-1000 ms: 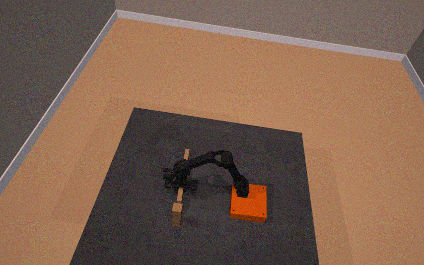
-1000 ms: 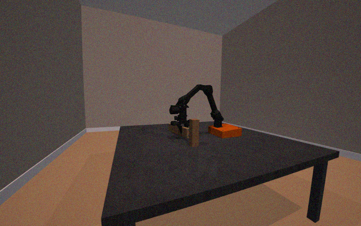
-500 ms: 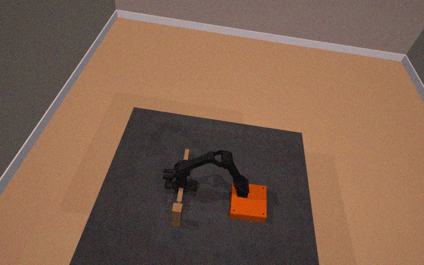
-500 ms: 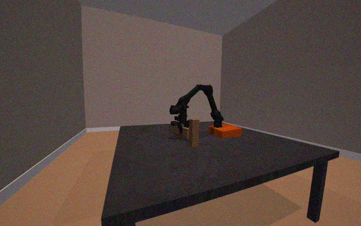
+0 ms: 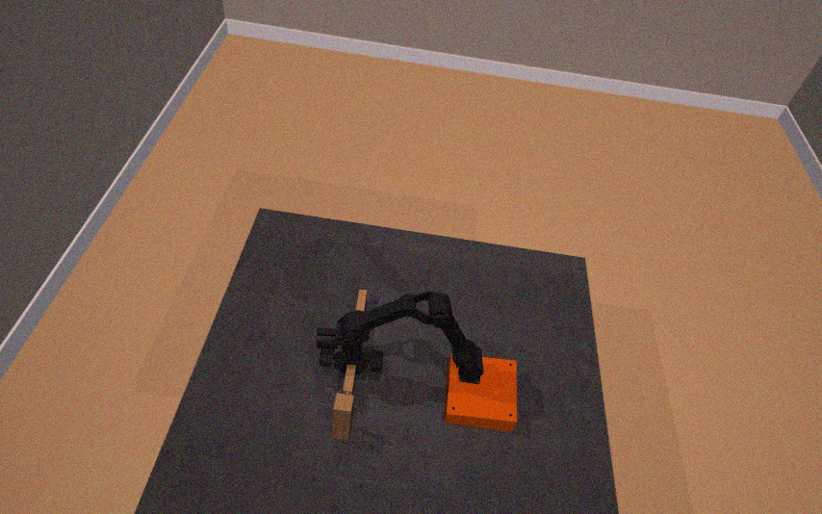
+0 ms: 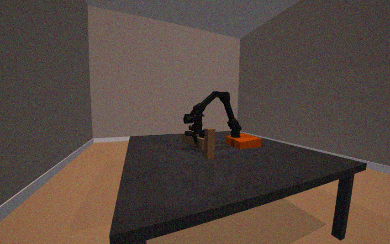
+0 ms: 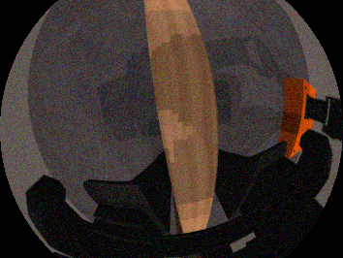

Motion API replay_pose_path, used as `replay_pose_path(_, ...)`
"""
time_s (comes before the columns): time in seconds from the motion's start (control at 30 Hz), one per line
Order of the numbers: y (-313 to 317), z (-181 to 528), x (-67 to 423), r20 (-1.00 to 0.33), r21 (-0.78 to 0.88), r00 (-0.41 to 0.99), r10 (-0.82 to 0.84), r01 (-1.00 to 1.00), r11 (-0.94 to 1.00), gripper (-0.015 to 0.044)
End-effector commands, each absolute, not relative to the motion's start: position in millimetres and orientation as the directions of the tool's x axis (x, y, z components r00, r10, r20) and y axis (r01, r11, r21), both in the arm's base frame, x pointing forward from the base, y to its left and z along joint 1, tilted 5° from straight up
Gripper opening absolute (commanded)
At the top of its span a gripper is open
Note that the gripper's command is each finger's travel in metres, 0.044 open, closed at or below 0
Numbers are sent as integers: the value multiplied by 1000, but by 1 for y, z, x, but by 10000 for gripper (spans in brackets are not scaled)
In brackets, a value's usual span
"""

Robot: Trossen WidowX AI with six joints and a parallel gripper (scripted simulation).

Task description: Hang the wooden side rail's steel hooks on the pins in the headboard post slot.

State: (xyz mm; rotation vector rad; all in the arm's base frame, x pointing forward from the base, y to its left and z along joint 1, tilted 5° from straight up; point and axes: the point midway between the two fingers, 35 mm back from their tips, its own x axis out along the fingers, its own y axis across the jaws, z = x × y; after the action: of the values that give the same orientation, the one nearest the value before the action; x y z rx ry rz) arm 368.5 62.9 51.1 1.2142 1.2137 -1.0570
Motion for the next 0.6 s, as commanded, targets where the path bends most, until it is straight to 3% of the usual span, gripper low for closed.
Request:
replay_pose_path(0.0, 64, 57, 370, -993, 106, 102, 50, 991, 84, 0)
replay_pose_path(0.57, 66, 59, 372, -993, 106, 102, 50, 991, 84, 0)
